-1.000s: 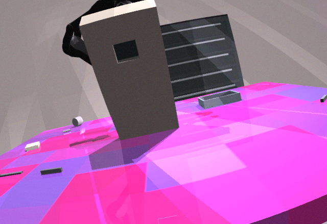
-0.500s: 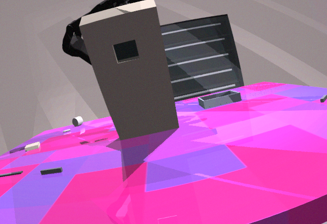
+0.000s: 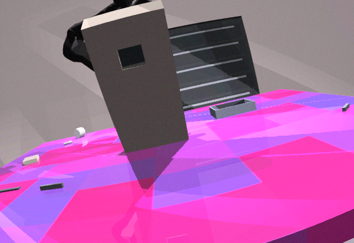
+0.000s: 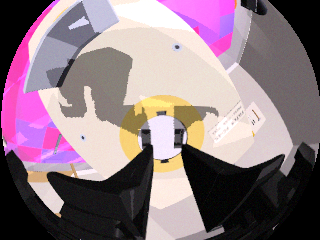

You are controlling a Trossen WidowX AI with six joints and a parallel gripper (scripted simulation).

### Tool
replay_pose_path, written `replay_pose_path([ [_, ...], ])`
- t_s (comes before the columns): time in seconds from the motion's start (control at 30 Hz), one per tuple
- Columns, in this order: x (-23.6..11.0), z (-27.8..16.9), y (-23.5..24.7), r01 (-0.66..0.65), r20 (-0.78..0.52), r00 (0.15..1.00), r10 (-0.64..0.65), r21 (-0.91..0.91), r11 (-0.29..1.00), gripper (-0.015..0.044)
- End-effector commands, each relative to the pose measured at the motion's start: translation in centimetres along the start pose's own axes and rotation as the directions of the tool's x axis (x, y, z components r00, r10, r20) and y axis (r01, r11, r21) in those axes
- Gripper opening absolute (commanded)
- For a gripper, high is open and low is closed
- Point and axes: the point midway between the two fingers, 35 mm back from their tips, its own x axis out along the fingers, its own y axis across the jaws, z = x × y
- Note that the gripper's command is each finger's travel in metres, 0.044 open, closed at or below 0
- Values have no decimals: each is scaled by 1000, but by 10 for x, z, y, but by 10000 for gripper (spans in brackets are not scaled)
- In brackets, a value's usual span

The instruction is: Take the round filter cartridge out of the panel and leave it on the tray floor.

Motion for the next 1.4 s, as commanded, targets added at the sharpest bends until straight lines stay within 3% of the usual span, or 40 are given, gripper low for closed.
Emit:
replay_pose_path([
  [0.0, 7, 3, 2, -4, 5, 1000, 4, -9, 1000, 117],
  [1.37, 10, 3, 2, -4, 5, 1000, 4, -9, 1000, 117],
])
